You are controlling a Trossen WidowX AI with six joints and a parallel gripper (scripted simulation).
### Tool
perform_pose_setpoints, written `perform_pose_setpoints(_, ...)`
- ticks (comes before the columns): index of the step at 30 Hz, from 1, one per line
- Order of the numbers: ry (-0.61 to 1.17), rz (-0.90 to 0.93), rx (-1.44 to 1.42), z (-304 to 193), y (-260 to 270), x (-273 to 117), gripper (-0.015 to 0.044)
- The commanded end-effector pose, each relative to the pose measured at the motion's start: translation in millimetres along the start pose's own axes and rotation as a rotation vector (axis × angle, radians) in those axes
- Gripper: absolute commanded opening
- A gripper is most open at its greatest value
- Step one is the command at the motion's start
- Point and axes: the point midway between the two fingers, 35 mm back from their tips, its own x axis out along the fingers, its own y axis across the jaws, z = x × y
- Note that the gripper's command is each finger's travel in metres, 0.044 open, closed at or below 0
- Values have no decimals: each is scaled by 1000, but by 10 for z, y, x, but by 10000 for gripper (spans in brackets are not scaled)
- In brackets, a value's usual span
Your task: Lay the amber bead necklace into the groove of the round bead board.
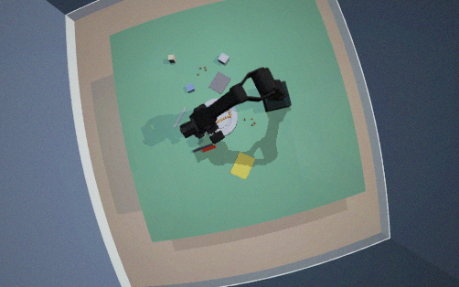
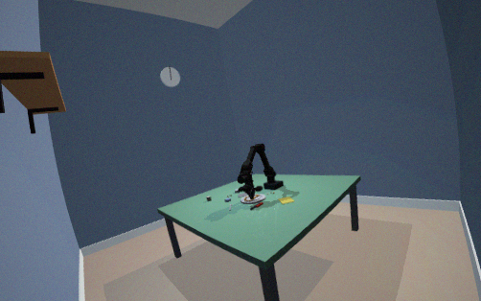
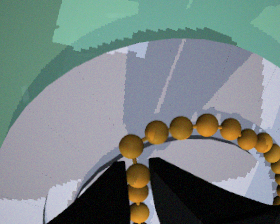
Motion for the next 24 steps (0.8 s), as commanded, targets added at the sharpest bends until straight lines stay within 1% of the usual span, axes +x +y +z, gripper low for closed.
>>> perform_pose_setpoints(1, 0, 3, -4, 4, 9, -22, 0)
perform_pose_setpoints(6, -1, 4, -5, 63, 117, -23, 0)
perform_pose_setpoints(20, -1, 4, -5, 65, 122, 57, 0)
perform_pose_setpoints(24, -8, 0, -11, 81, 117, 26, 105)
